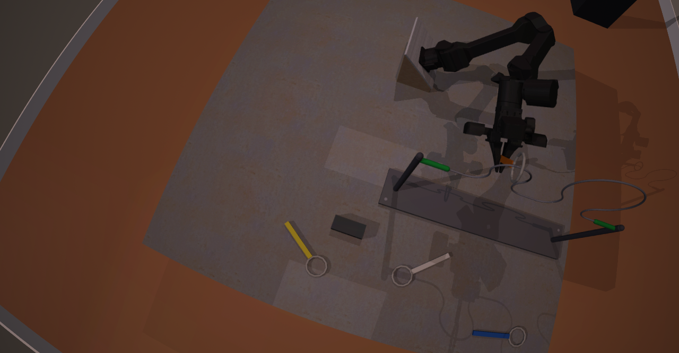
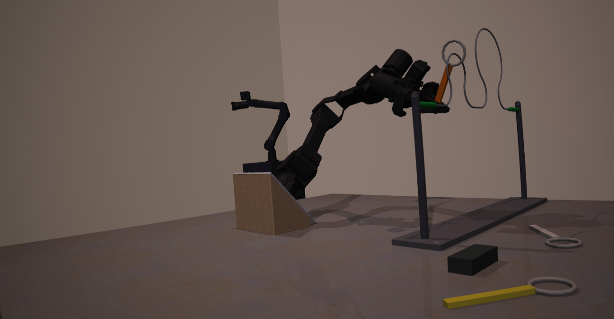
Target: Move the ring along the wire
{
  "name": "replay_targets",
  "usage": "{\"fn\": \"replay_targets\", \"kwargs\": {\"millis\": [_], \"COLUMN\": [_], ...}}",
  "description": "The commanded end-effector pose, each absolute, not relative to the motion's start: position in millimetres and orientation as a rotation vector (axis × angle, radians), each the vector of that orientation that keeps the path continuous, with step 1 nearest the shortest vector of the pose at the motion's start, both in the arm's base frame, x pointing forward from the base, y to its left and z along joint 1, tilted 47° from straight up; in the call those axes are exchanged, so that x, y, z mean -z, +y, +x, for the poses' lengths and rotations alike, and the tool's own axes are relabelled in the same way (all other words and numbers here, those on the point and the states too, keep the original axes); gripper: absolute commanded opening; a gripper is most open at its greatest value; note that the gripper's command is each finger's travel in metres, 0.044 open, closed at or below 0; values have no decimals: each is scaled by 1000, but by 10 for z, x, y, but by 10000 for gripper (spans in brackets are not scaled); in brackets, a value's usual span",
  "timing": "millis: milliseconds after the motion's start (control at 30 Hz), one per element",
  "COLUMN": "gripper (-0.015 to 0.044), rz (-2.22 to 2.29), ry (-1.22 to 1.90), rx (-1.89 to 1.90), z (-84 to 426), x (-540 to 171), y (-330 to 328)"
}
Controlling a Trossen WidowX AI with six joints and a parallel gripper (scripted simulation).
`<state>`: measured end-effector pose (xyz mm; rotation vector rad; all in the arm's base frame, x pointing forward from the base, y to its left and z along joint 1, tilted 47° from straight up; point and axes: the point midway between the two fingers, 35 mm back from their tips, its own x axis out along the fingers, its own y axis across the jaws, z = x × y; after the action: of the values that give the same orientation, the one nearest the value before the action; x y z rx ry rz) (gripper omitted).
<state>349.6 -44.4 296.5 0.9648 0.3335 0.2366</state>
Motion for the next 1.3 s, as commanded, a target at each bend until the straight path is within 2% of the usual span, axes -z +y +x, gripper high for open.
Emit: {"fn": "replay_targets", "kwargs": {"millis": [0,1267], "gripper": [-150,-150], "rz": [1049,1894], "ry": [314,86], "rx": [-268,-501], "z": [3483,3478], "x": [-3027,-3623], "y": [-386,-313]}}
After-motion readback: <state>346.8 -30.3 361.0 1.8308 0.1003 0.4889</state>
